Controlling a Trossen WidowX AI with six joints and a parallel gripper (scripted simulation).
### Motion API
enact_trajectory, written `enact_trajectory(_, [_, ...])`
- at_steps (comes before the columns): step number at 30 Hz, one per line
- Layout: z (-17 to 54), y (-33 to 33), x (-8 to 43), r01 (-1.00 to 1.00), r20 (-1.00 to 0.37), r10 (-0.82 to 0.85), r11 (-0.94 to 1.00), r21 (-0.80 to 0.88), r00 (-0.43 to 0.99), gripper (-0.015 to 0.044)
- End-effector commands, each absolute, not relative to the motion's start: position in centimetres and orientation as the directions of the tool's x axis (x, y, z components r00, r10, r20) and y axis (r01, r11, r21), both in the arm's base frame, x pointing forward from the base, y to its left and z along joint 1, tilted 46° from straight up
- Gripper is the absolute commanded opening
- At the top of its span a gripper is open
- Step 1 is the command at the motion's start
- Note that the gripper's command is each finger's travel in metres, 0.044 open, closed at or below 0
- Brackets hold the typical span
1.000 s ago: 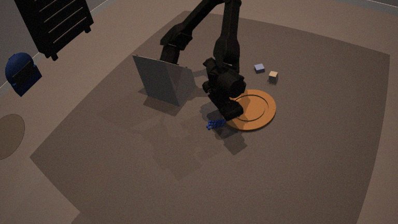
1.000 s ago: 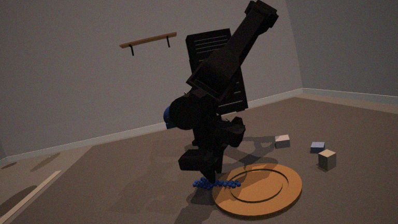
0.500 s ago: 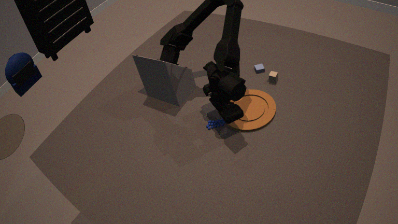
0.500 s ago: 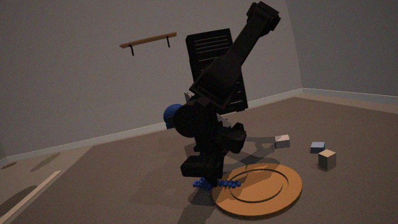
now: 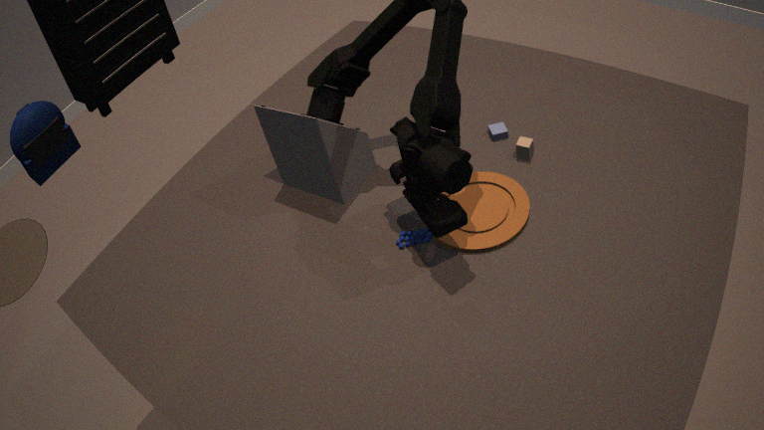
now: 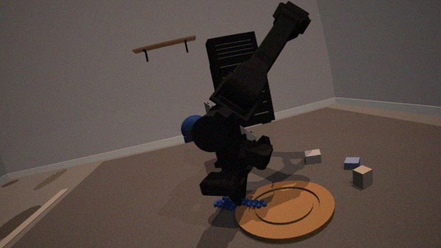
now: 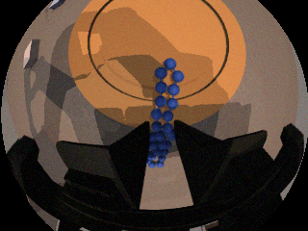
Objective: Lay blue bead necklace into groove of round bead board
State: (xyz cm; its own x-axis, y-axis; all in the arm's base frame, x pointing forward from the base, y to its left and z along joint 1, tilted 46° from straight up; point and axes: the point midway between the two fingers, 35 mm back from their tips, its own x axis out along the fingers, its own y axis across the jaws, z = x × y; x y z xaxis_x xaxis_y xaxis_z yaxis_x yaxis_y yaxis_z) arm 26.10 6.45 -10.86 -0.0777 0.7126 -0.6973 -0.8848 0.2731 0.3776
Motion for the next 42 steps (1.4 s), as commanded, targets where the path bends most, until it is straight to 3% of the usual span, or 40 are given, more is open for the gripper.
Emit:
enact_trajectory(1, [-10.9, 6.4, 26.1, -0.886, -0.698, 0.712, 0.272, 0.377, -0.078, 0.0])
enact_trajectory(42, [-9.1, 4.6, 26.3, -0.884, -0.696, 0.714, 0.275, 0.379, -0.076, 0.0])
